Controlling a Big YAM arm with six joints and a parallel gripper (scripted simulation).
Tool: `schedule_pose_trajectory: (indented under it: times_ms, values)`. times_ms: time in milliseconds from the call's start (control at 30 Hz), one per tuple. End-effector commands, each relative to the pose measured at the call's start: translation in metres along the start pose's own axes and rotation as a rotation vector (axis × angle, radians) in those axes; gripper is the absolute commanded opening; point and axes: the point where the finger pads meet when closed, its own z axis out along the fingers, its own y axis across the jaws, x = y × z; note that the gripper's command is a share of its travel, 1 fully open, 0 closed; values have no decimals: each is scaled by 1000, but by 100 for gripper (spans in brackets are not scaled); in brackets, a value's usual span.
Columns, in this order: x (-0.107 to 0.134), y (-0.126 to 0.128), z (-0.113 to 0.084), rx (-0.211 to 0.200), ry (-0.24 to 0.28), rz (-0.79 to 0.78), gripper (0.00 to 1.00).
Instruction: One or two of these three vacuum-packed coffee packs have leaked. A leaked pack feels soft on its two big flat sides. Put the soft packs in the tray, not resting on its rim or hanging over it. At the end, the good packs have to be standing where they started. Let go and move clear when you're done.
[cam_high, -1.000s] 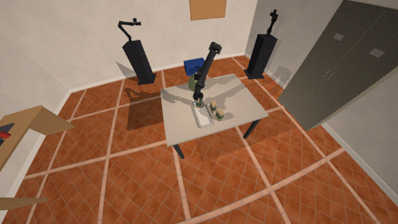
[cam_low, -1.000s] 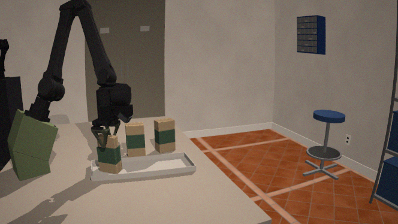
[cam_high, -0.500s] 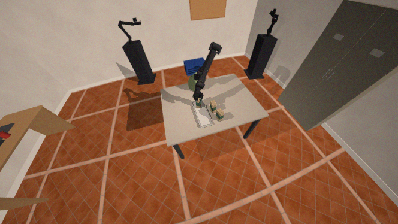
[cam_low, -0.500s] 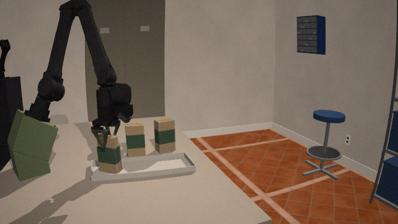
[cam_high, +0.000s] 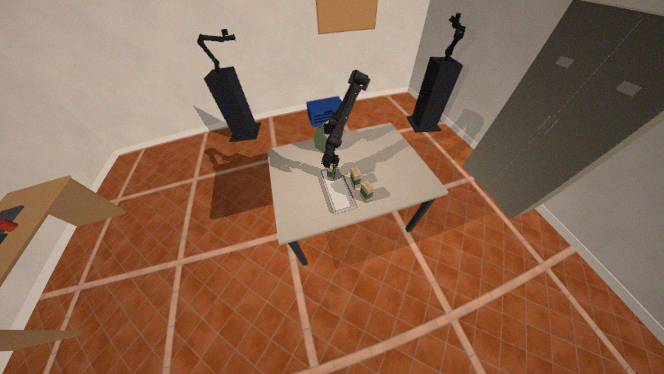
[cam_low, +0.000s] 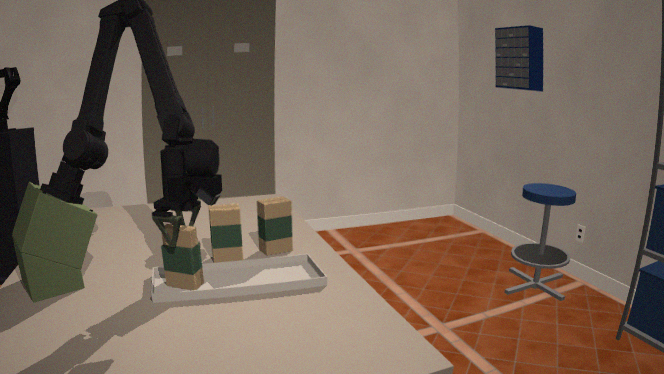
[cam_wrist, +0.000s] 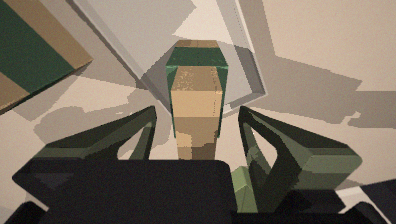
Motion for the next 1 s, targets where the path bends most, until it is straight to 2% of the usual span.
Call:
schedule_pose_trajectory:
  times_ms: [0, 433, 567, 733, 800, 900, 967]
  values:
    - [-8, -2, -4, 3, -22, 17, 77]
    - [-9, -2, -5, 3, -22, 18, 77]
    - [-20, 2, -27, -1, -44, -10, 77]
    - [-21, 2, -77, 2, -50, -14, 77]
    - [-21, 2, -77, 2, -50, -14, 77]
    - [-21, 3, -98, 4, -52, -15, 77]
    - [-15, 1, -98, 4, -41, -10, 77]
